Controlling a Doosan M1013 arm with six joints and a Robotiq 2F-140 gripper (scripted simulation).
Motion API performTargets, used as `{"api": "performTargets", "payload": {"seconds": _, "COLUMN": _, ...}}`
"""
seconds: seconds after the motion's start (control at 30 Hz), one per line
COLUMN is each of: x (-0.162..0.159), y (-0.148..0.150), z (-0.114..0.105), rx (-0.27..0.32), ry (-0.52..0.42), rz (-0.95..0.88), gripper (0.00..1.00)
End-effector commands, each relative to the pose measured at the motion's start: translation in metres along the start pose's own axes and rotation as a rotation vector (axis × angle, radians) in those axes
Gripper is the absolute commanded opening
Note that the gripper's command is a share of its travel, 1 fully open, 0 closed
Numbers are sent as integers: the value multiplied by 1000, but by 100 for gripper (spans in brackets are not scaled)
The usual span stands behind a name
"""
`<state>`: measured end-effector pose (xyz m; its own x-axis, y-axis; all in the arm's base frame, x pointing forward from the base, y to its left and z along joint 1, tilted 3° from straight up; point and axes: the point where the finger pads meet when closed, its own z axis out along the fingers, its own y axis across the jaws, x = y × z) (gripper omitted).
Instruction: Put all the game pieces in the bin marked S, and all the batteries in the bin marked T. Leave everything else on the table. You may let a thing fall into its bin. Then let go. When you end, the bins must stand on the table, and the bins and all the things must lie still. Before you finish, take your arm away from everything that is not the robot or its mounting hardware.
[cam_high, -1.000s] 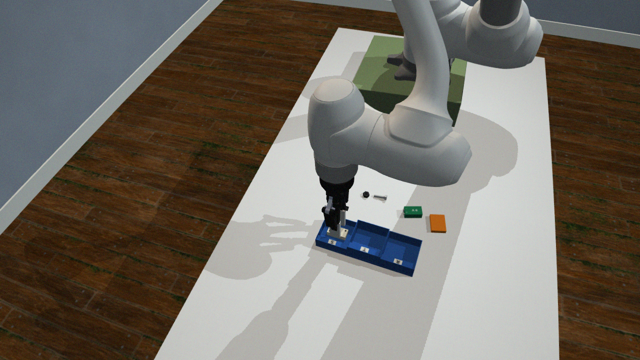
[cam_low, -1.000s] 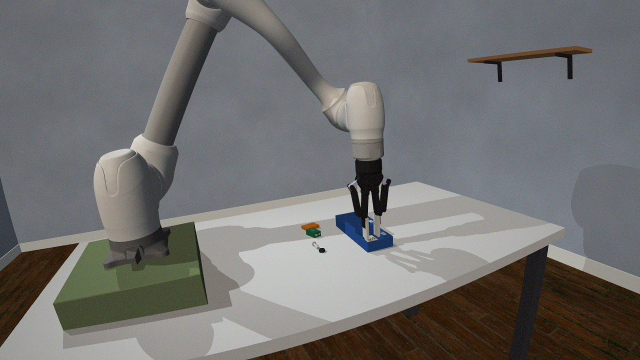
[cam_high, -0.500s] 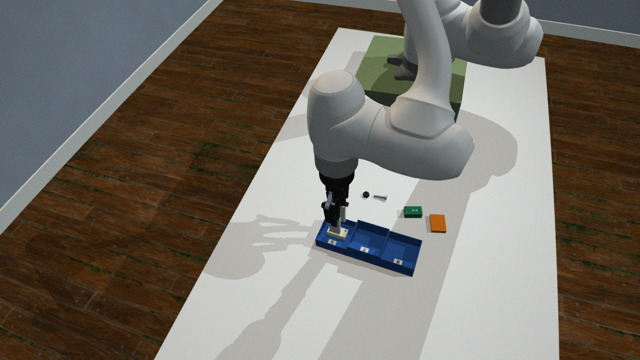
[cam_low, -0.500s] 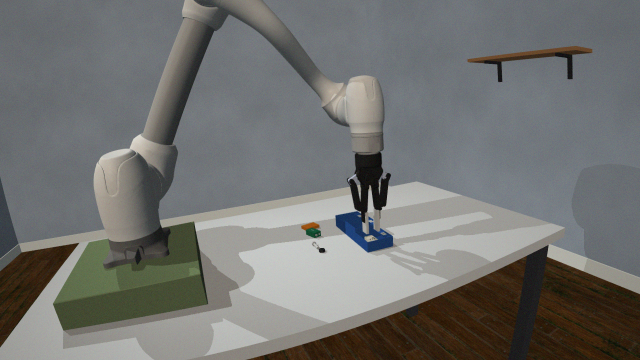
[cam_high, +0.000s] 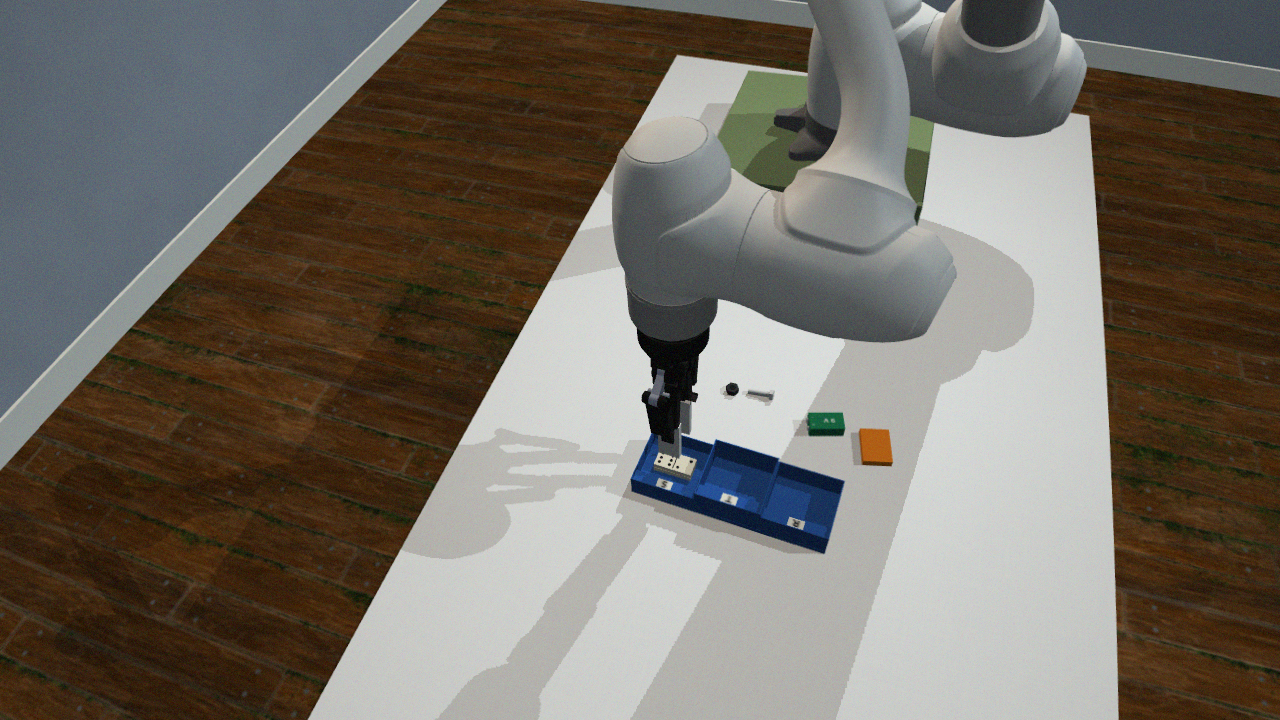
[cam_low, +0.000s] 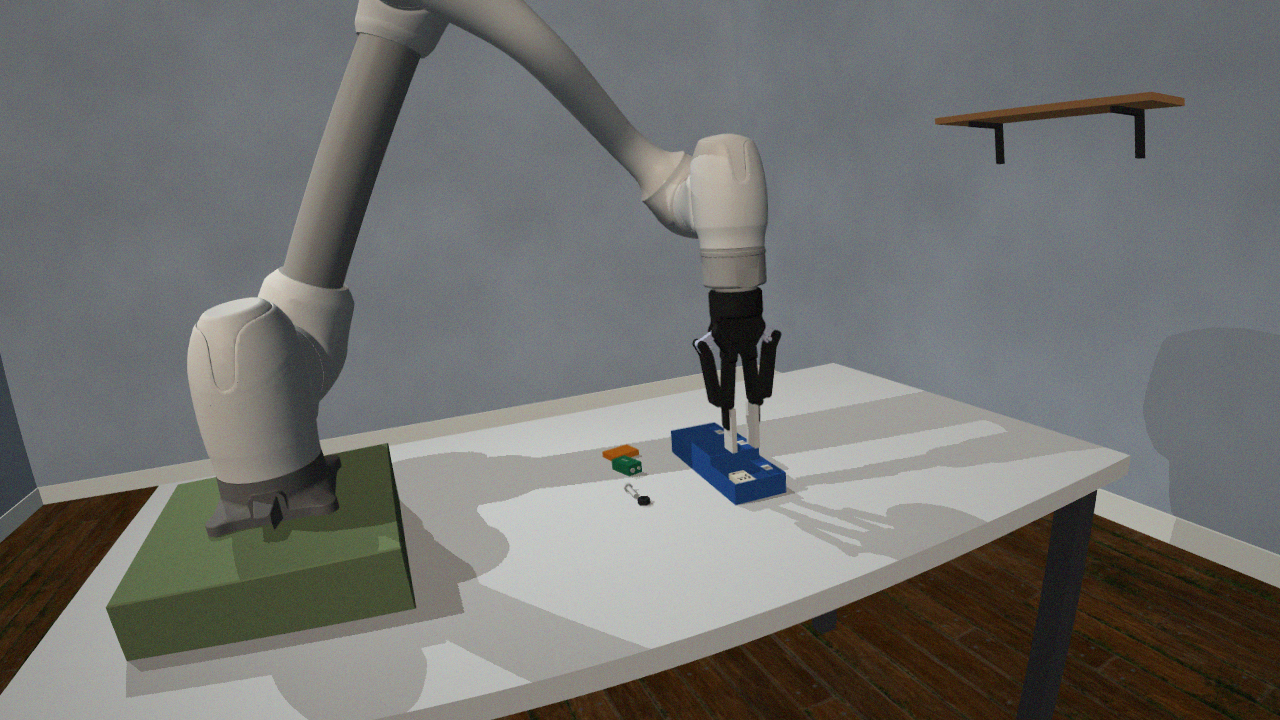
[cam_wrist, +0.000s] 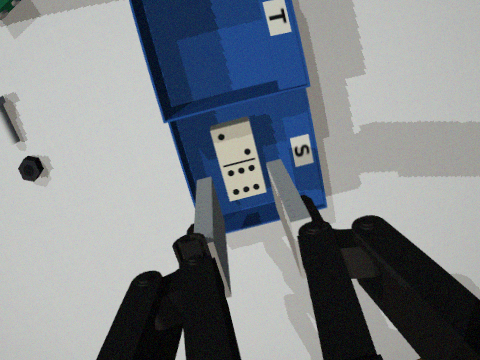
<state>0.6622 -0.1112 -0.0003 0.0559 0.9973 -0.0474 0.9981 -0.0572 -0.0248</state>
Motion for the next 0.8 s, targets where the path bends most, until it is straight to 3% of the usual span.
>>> {"api": "performTargets", "payload": {"seconds": 0.0, "x": 7, "y": -5, "z": -1, "rx": 0, "ry": 0, "rz": -50, "gripper": 25}}
{"api": "performTargets", "payload": {"seconds": 0.27, "x": 59, "y": -46, "z": -4, "rx": 0, "ry": 0, "rz": -348, "gripper": 25}}
{"api": "performTargets", "payload": {"seconds": 0.77, "x": 144, "y": -113, "z": -10, "rx": 0, "ry": 0, "rz": -348, "gripper": 25}}
